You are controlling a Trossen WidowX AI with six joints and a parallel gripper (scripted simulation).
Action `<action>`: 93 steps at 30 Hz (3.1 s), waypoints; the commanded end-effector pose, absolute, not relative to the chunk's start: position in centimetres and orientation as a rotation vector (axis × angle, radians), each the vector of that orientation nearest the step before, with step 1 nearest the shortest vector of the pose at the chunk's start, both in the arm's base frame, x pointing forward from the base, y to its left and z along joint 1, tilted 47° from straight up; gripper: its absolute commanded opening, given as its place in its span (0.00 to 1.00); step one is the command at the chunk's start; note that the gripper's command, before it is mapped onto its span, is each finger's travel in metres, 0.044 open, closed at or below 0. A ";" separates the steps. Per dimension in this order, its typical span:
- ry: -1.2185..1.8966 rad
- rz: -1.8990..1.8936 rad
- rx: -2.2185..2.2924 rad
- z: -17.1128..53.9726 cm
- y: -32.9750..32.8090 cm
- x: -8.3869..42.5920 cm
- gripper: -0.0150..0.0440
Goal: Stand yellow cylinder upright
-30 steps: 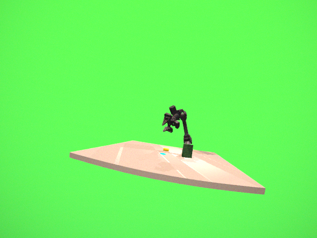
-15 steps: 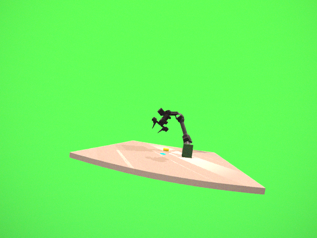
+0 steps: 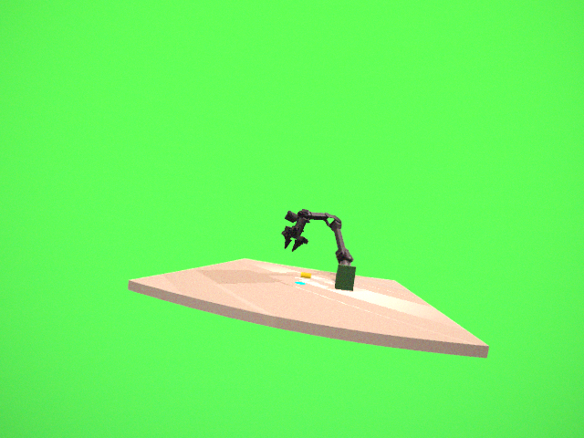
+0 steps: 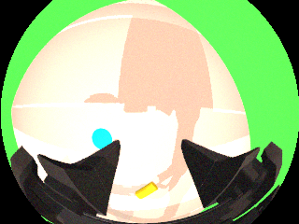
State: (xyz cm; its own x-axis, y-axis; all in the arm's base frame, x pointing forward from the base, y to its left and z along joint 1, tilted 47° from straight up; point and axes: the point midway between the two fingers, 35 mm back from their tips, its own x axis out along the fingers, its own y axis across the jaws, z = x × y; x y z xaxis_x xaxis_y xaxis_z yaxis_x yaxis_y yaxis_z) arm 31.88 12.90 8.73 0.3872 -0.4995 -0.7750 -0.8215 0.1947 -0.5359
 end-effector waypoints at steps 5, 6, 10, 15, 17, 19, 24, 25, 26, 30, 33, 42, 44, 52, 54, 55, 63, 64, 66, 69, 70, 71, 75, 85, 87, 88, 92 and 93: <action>1.369 -0.055 -1.123 13.1 4.7 30.5 0.78; 1.377 -0.107 -1.079 13.6 3.7 30.2 0.78; 1.394 -0.314 -0.906 15.7 -0.1 28.5 0.78; 1.392 -0.495 -0.758 17.4 -3.2 26.6 0.78; 1.392 -0.495 -0.758 17.4 -3.2 26.6 0.78; 1.392 -0.495 -0.758 17.4 -3.2 26.6 0.78; 1.394 -0.488 -0.750 14.5 -5.7 27.7 0.78; 1.394 -0.487 -0.750 13.8 -6.5 27.9 0.78; 1.393 -0.487 -0.750 13.0 -7.3 28.0 0.78; 1.389 -0.496 -0.758 10.4 -10.6 28.2 0.78; 1.389 -0.499 -0.761 10.0 -11.1 28.1 0.78; 1.389 -0.499 -0.761 10.0 -11.1 28.1 0.43; 1.389 -0.499 -0.761 10.0 -11.1 28.1 0.43; 1.390 -0.493 -0.755 11.0 -9.8 28.2 0.43; 1.391 -0.491 -0.754 11.3 -9.3 28.2 0.43; 1.391 -0.491 -0.753 11.5 -9.1 28.2 0.43; 1.393 -0.487 -0.750 13.2 -7.2 28.0 0.43; 1.394 -0.487 -0.750 13.4 -6.9 28.0 0.43; 1.394 -0.487 -0.750 13.8 -6.5 27.9 0.43; 1.394 -0.487 -0.750 14.5 -5.8 27.7 0.43; 1.394 -0.488 -0.750 14.7 -5.6 27.6 0.43; 1.394 -0.488 -0.751 14.9 -5.4 27.6 0.43; 1.394 -0.490 -0.753 15.8 -4.5 27.2 0.43; 1.395 -0.486 -0.766 17.3 -3.1 26.7 0.43; 1.406 -0.462 -0.789 16.9 -2.6 26.8 0.43; 1.411 -0.449 -0.801 16.7 -2.3 26.8 0.43; 1.432 -0.396 -0.851 15.9 -1.3 27.0 0.43; 1.437 -0.383 -0.864 15.7 -1.1 27.1 0.43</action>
State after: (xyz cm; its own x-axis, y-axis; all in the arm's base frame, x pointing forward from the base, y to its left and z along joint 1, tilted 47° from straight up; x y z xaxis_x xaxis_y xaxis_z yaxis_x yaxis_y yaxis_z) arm 26.99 -1.87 16.39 0.1448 -0.7079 -0.6913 -0.2087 0.6611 -0.7207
